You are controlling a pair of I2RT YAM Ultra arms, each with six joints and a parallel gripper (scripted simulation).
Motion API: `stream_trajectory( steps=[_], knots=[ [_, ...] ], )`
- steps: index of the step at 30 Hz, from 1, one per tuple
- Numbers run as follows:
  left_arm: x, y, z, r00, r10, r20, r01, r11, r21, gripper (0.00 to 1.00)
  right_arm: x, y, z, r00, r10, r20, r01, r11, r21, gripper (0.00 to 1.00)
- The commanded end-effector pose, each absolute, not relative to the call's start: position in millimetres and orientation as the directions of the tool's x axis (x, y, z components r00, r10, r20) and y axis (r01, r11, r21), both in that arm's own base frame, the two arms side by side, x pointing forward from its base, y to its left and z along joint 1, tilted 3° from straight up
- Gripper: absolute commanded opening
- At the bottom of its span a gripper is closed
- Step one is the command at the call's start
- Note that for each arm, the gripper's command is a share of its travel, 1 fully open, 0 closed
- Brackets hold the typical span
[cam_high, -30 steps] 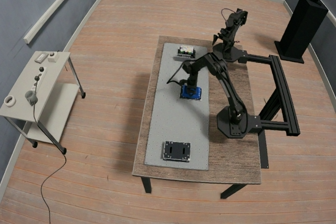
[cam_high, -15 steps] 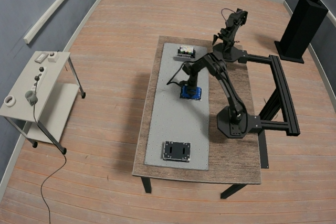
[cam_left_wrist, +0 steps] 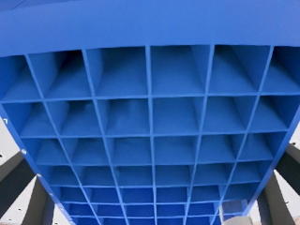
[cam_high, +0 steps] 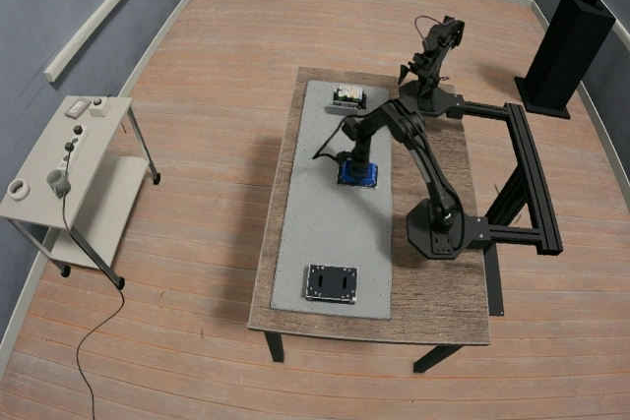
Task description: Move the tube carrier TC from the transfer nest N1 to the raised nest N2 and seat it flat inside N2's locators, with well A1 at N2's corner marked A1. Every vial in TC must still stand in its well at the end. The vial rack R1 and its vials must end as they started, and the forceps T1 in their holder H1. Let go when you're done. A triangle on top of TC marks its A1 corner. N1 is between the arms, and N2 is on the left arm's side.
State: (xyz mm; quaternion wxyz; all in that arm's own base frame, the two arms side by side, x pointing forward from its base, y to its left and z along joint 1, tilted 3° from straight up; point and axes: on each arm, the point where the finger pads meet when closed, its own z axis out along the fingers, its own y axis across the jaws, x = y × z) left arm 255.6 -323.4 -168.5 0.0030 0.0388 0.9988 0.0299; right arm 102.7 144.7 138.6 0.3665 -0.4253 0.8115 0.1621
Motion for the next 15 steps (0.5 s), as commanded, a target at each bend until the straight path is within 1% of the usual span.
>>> stream_trajectory(
  steps=[1, 2, 6, 10, 12, 15],
  knots=[
    [265, -334, -157, -0.996, 0.073, -0.043, 0.072, 0.997, 0.022, 0.49, 104, 144, 142, -0.366, -0.553, -0.748, -0.803, 0.594, -0.047, 1.0],
    [263, -332, -158, -0.997, 0.071, -0.039, 0.07, 0.997, 0.025, 0.38, 104, 144, 142, -0.366, -0.553, -0.748, -0.803, 0.594, -0.047, 1.0],
    [258, -327, -150, -0.997, 0.072, -0.023, 0.071, 0.997, 0.043, 0.83, 104, 144, 142, -0.366, -0.553, -0.748, -0.803, 0.594, -0.047, 1.0],
    [256, -331, -118, -0.997, 0.074, -0.027, 0.073, 0.997, 0.039, 0.84, 104, 144, 142, -0.366, -0.553, -0.748, -0.803, 0.594, -0.047, 1.0],
    [256, -331, -118, -0.997, 0.074, -0.027, 0.073, 0.997, 0.039, 0.84, 104, 144, 142, -0.366, -0.553, -0.748, -0.803, 0.594, -0.047, 1.0],
    [259, -336, -88, -0.997, 0.074, -0.037, 0.073, 0.997, 0.028, 0.84, 104, 144, 142, -0.366, -0.553, -0.748, -0.803, 0.594, -0.047, 1.0]
  ],
)
